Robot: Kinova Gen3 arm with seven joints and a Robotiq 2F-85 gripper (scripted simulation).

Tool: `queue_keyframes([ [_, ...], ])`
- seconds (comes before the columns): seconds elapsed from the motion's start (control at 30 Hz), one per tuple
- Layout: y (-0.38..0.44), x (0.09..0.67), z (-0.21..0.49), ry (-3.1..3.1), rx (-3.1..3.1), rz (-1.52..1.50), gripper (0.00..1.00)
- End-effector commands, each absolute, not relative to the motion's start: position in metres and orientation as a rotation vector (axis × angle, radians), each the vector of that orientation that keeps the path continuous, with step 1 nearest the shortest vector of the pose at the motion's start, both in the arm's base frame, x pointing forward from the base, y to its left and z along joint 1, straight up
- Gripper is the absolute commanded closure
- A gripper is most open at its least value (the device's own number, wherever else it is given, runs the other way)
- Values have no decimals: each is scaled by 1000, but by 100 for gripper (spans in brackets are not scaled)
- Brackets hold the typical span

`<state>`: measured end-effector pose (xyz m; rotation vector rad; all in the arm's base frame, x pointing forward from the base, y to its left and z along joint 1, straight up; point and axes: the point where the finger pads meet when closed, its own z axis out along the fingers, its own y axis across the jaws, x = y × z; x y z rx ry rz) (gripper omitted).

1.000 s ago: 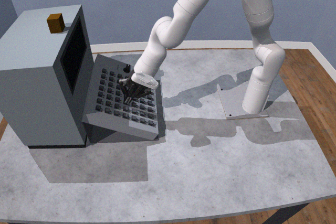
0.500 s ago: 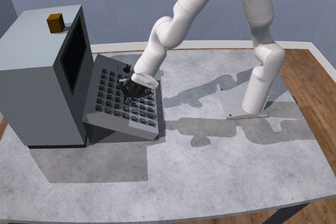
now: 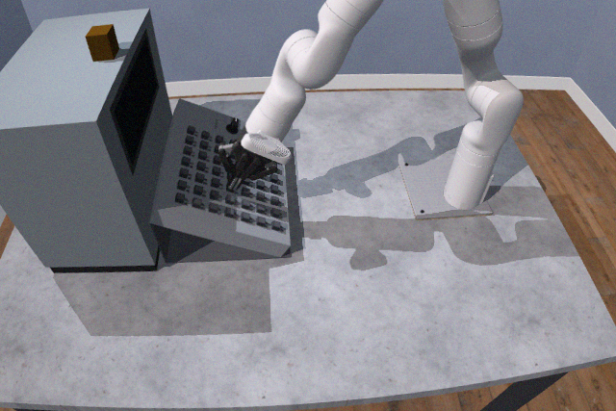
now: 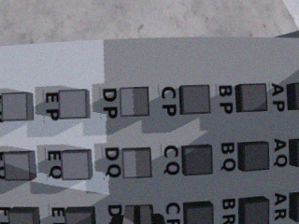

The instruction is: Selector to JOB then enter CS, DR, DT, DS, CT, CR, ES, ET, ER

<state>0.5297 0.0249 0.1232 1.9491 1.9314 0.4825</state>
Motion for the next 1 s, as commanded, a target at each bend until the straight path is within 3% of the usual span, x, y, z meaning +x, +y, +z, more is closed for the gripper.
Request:
queue_keyframes([
  [0.0, 25, 530, 125, 1930, 1948, 484, 90],
  [0.97, 25, 515, 151, 1930, 1948, 484, 90],
])
